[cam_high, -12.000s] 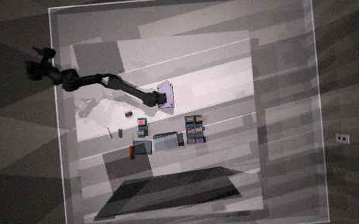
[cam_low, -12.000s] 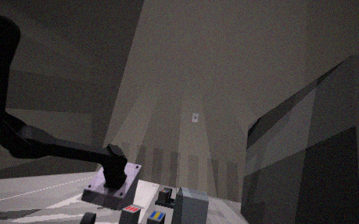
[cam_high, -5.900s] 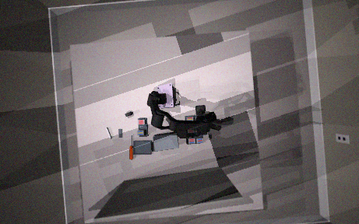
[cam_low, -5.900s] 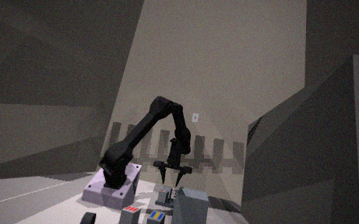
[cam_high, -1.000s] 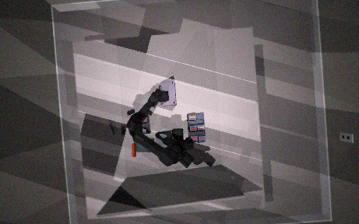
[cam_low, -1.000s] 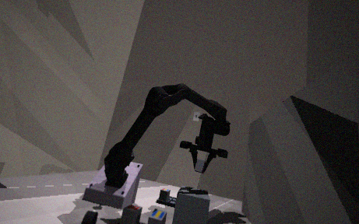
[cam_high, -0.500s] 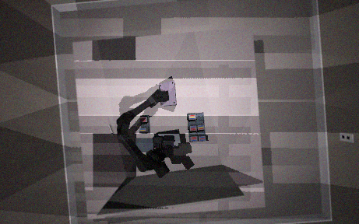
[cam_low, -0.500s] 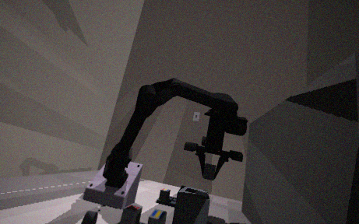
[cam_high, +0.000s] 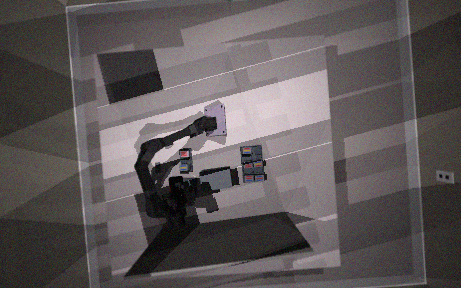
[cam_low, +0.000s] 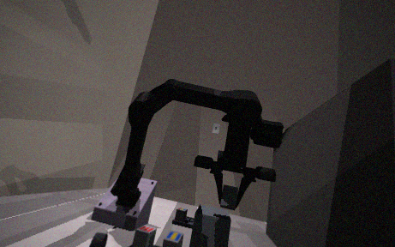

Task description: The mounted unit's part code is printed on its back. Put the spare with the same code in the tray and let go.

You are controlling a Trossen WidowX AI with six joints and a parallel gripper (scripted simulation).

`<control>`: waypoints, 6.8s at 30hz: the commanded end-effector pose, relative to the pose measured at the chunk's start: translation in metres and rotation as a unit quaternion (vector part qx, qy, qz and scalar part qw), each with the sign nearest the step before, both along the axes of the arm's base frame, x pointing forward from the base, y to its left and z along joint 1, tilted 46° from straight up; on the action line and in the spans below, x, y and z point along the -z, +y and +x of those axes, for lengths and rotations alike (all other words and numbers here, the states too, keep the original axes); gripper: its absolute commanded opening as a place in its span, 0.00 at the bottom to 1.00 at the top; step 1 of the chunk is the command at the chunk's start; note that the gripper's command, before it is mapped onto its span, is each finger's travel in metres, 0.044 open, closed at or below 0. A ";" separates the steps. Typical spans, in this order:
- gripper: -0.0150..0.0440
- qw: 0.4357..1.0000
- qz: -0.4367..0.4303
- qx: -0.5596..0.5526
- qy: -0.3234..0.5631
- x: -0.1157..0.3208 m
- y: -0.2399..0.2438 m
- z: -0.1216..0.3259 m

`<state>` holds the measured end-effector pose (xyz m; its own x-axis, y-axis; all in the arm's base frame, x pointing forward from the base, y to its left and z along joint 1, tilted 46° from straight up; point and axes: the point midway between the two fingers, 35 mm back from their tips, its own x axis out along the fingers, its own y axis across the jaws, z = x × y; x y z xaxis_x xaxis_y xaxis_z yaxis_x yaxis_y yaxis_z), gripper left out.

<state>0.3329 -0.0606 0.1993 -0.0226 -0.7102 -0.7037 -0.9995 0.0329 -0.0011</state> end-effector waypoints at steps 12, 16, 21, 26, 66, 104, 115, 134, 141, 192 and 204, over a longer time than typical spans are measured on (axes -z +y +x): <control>0.25 1.000 -0.004 -0.007 -0.002 -0.006 -0.008 0.000; 0.25 1.000 -0.004 -0.007 -0.002 -0.004 -0.010 0.000; 0.25 1.000 -0.003 -0.007 -0.002 -0.001 -0.013 0.001; 0.25 1.000 -0.003 -0.007 -0.002 0.002 -0.016 0.002; 0.25 1.000 0.000 -0.006 -0.003 0.024 -0.037 0.005; 0.25 1.000 0.000 -0.005 -0.004 0.045 -0.059 0.005; 0.25 1.000 0.000 -0.004 -0.005 0.050 -0.065 0.004; 0.25 1.000 -0.001 -0.004 -0.005 0.060 -0.076 0.002; 0.25 1.000 -0.001 -0.004 -0.005 0.064 -0.080 0.002; 1.00 1.000 0.001 -0.003 -0.005 0.019 -0.033 0.002; 1.00 1.000 0.001 -0.007 -0.008 0.005 -0.020 0.000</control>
<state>0.3324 -0.0807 0.1944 -0.0021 -0.7089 -0.7053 -0.9995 0.0231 -0.0202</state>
